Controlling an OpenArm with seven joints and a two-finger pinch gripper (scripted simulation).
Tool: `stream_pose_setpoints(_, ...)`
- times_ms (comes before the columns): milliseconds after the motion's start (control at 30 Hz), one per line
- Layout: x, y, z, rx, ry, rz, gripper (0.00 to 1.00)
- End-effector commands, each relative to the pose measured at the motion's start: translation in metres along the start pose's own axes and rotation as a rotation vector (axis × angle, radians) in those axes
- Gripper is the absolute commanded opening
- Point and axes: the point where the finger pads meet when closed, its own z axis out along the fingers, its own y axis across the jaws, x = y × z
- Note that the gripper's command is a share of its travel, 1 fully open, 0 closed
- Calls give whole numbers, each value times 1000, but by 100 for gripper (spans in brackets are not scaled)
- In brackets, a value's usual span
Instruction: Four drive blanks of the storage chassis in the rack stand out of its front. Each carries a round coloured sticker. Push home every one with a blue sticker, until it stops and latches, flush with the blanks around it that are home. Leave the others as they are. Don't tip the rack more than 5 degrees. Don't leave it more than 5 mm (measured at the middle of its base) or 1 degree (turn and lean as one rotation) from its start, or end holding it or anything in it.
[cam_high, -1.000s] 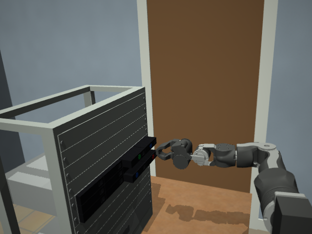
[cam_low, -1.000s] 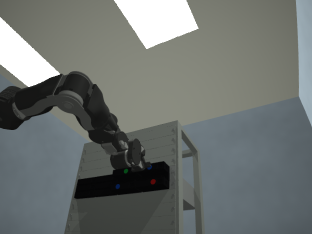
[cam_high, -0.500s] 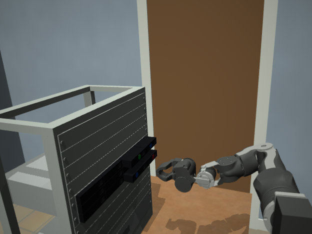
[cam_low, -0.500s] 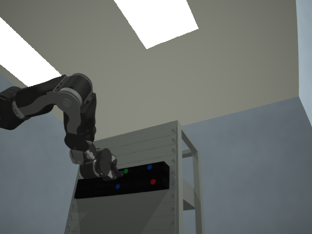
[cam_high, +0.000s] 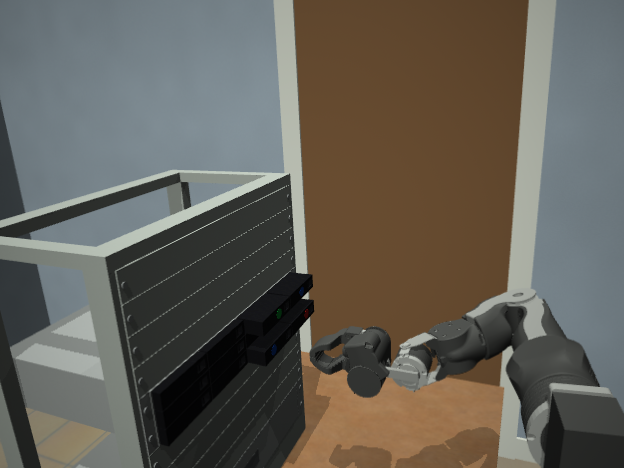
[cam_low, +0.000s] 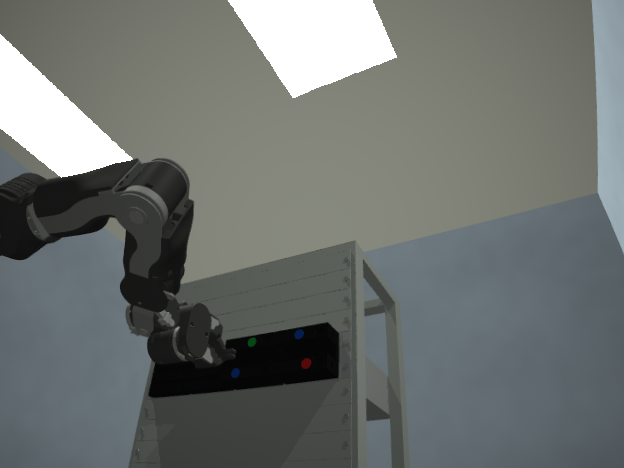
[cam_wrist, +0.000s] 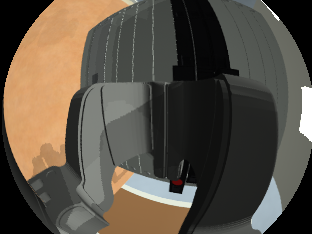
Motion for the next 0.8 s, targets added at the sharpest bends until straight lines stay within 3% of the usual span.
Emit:
stream_pose_setpoints(0, 0, 2, 2, -6, 0, -1, 0)
stream_pose_setpoints(467, 0, 2, 52, -5, 1, -1, 0)
stream_pose_setpoints(767, 1, 3, 61, -6, 3, -1, 0)
